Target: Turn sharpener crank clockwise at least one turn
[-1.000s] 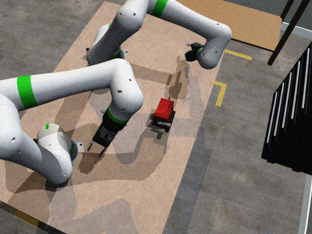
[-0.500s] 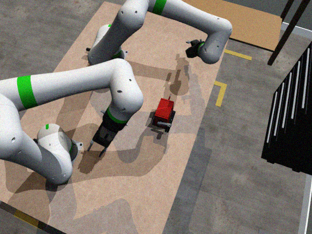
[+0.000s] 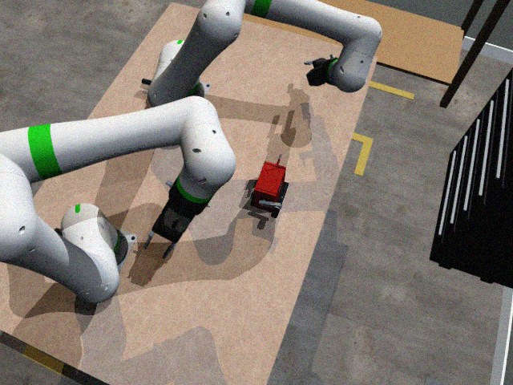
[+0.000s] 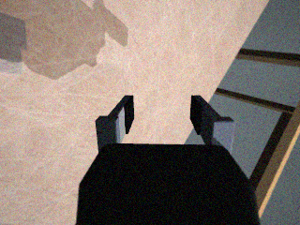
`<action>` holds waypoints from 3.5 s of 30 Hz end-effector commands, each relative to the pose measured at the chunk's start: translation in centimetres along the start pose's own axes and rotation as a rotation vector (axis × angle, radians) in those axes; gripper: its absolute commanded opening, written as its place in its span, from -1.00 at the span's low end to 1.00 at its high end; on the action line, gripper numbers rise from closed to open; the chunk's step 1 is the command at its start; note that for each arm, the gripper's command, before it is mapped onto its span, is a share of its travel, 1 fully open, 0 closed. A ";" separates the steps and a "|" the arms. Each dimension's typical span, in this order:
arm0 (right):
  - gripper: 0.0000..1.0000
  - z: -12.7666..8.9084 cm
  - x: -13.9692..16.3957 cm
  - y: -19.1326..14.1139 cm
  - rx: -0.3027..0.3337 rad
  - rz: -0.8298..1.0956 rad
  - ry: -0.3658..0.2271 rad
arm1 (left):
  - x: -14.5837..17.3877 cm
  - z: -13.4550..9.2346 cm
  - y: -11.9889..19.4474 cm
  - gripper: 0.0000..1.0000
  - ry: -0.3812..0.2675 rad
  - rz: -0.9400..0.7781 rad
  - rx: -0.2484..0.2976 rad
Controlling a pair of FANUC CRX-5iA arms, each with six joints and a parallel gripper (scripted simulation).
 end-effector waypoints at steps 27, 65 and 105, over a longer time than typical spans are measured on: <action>1.00 -0.1 0.0 0.0 0.001 0.001 0.000 | -1.5 5.3 7.8 1.00 0.173 -0.050 0.130; 1.00 -0.1 0.0 0.0 0.001 0.001 0.000 | -0.4 13.9 21.1 1.00 0.370 -0.181 0.379; 1.00 -0.1 0.0 0.0 0.001 0.001 0.000 | 5.8 21.8 35.6 1.00 0.436 -0.396 0.637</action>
Point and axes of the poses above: on each arm, the point where the finger pads meet when closed, its own z axis out along the fingers, its own y axis across the jaws, x = y × z, the point moved 7 cm from there along -z, back along the fingers, and after that the axes turned 9 degrees about z, right-handed, at the moved point
